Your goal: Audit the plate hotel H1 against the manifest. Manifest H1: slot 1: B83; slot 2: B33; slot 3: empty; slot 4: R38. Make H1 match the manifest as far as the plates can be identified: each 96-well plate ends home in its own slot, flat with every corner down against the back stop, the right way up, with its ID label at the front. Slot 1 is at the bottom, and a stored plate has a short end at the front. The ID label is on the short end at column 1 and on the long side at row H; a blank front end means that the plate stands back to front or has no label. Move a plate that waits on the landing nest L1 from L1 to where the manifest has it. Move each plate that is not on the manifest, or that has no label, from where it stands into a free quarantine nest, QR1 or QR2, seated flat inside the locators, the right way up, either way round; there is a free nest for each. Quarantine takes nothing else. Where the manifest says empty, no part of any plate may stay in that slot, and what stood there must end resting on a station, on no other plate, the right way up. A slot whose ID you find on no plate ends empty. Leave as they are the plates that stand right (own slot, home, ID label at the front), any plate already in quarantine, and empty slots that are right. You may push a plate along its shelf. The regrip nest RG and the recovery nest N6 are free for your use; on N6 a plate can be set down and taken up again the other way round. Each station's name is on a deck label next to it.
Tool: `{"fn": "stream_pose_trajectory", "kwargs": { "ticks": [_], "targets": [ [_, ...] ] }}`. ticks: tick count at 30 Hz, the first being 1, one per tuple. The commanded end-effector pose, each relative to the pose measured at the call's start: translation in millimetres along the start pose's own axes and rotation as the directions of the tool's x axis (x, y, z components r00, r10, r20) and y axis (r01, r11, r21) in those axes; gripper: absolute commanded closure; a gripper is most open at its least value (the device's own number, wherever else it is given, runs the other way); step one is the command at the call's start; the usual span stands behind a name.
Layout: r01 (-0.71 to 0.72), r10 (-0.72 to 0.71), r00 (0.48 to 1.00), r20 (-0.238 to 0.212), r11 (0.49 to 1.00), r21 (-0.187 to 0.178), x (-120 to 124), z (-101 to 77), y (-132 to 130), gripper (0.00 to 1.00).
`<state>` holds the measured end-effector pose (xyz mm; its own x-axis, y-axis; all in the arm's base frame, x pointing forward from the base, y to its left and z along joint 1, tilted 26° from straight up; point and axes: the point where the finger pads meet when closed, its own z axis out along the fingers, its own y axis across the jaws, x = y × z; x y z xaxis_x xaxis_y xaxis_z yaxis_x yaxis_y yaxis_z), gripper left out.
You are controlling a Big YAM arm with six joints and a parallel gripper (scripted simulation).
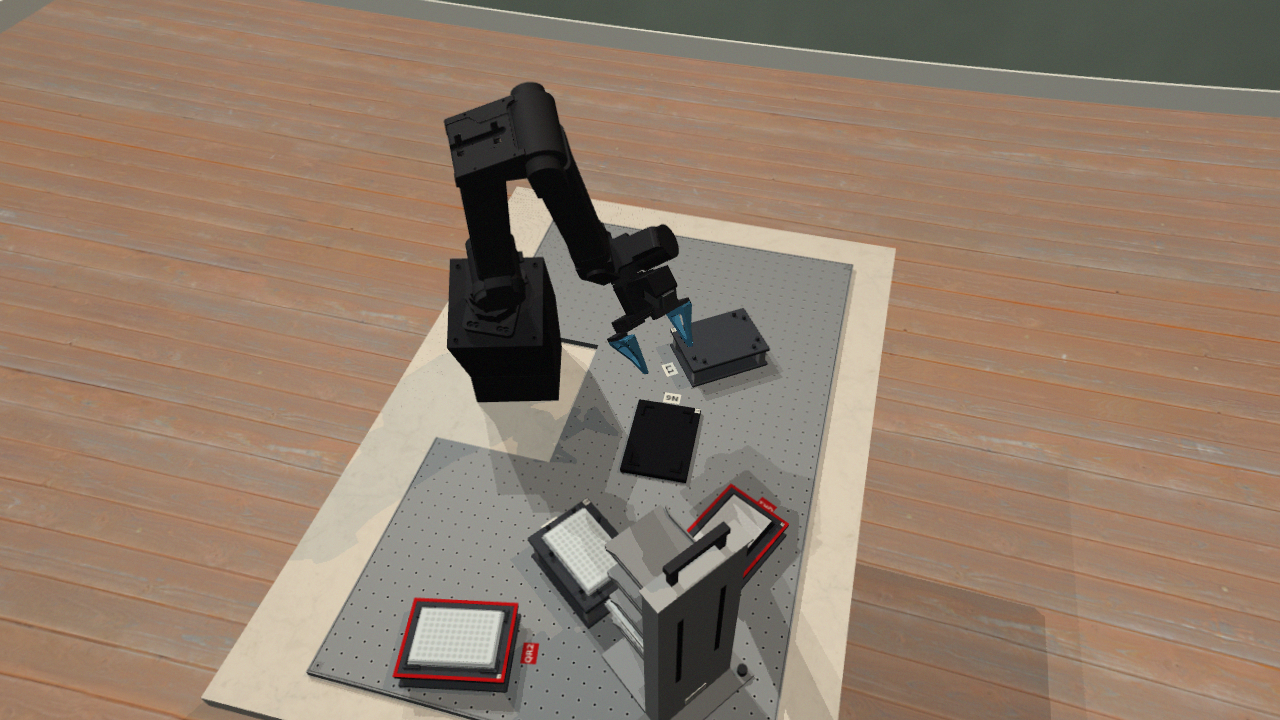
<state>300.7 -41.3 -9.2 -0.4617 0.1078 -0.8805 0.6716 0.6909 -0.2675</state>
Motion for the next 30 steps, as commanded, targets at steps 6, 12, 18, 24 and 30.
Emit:
{"fn": "stream_pose_trajectory", "kwargs": {
  "ticks": [6, 12, 18, 24, 30],
  "targets": [
    [-0.018, 0.018, 1.000, 0.012, 1.000, -0.010, -6, 0.0, 6, 0.00],
    [-0.018, 0.018, 1.000, 0.012, 1.000, -0.010, -6, 0.0, 6, 0.00],
    [-0.039, 0.039, 0.999, 0.023, 0.999, -0.025, -24, -12.4, 15, 0.00],
    [-0.026, 0.026, 1.000, 0.013, 1.000, -0.004, -25, -10.3, -5, 0.00],
    [-0.025, 0.025, 1.000, 0.015, 1.000, -0.004, -34, -1.0, -20, 0.00]
  ]
}}
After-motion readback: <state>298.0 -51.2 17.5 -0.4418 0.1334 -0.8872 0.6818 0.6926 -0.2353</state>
